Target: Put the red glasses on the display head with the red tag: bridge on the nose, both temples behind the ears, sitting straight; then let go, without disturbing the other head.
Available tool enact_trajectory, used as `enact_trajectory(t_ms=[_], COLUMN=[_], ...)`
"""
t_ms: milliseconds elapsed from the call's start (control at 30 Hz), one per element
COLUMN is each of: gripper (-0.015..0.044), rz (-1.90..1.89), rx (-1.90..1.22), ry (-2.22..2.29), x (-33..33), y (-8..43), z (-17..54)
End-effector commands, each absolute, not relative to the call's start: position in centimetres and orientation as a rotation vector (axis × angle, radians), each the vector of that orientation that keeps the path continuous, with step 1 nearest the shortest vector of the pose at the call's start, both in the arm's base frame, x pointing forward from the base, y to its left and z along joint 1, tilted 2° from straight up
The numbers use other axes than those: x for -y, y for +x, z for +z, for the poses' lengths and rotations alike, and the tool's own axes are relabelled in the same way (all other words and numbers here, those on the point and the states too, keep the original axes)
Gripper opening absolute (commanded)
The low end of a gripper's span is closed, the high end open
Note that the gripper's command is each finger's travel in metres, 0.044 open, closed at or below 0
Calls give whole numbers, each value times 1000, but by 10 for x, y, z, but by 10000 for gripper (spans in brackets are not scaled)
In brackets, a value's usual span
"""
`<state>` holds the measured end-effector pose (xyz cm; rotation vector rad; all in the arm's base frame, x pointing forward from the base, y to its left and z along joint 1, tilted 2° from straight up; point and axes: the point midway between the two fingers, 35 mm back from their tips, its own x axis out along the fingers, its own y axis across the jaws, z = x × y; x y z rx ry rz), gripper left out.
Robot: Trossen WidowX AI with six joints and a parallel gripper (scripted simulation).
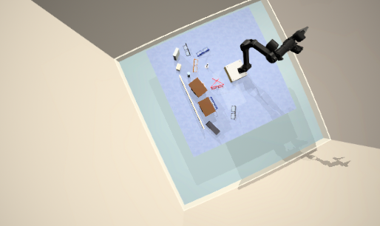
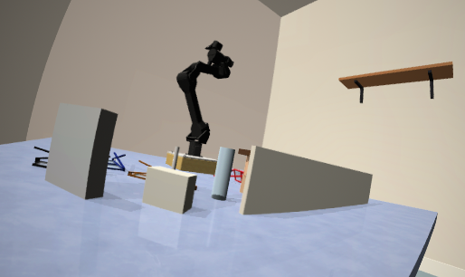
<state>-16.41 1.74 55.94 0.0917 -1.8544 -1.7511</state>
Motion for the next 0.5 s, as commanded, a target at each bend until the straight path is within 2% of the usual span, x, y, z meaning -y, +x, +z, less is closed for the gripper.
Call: enact_trajectory(t_ms=[0, 233, 333, 467], gripper=[426, 440, 361, 256], rz=[-1751, -1751, -1630, -1247], rx=[1854, 1854, 1999, 2323], ry=[92, 92, 62, -52], x=[-17, -17, -36, -91], y=[-164, -164, -167, -170], z=[559, 559, 561, 563])
